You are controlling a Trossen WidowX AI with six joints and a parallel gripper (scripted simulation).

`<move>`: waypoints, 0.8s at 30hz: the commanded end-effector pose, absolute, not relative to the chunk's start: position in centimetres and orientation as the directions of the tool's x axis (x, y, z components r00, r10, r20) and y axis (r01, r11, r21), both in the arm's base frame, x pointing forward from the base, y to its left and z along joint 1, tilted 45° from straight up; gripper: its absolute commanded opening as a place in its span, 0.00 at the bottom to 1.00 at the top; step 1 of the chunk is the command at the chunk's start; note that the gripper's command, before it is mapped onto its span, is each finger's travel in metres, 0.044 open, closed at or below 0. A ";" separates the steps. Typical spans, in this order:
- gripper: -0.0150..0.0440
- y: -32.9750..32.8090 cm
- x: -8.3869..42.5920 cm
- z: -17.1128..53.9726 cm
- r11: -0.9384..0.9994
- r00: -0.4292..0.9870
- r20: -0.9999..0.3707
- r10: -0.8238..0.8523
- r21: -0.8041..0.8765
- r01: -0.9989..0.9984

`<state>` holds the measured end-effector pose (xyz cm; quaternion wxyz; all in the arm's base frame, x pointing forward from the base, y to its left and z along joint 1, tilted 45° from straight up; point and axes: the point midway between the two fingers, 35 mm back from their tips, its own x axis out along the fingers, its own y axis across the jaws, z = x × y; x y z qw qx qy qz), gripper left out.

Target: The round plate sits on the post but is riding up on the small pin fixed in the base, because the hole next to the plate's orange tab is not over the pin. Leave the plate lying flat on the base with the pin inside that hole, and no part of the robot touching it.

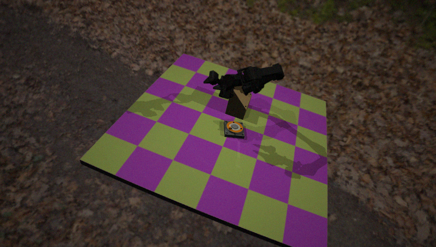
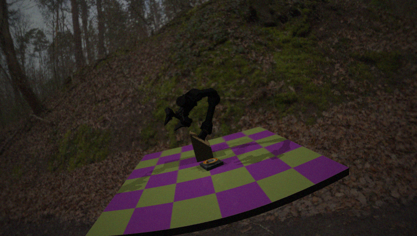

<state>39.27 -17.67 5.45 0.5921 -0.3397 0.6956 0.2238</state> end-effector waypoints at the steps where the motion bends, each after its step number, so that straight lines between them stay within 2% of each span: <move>1: 0.89 -17.4 39.3 5.3 0.674 -0.067 -0.978 -0.196 -0.085 -0.734; 4: 0.75 -13.1 38.7 3.0 0.742 -0.058 -0.998 -0.035 0.013 -0.670; 8: 0.58 -5.7 36.6 0.1 0.811 -0.067 -0.967 0.244 0.242 -0.534; 10: 0.49 -4.7 36.1 -0.2 0.814 -0.070 -0.956 0.285 0.280 -0.509; 15: 0.26 2.9 32.2 -1.5 0.768 -0.105 -0.815 0.569 0.573 -0.287; 20: 0.25 5.6 29.4 -1.9 0.701 -0.121 -0.718 0.685 0.695 -0.156; 24: 0.25 5.7 29.3 -1.9 0.697 -0.121 -0.713 0.690 0.701 -0.150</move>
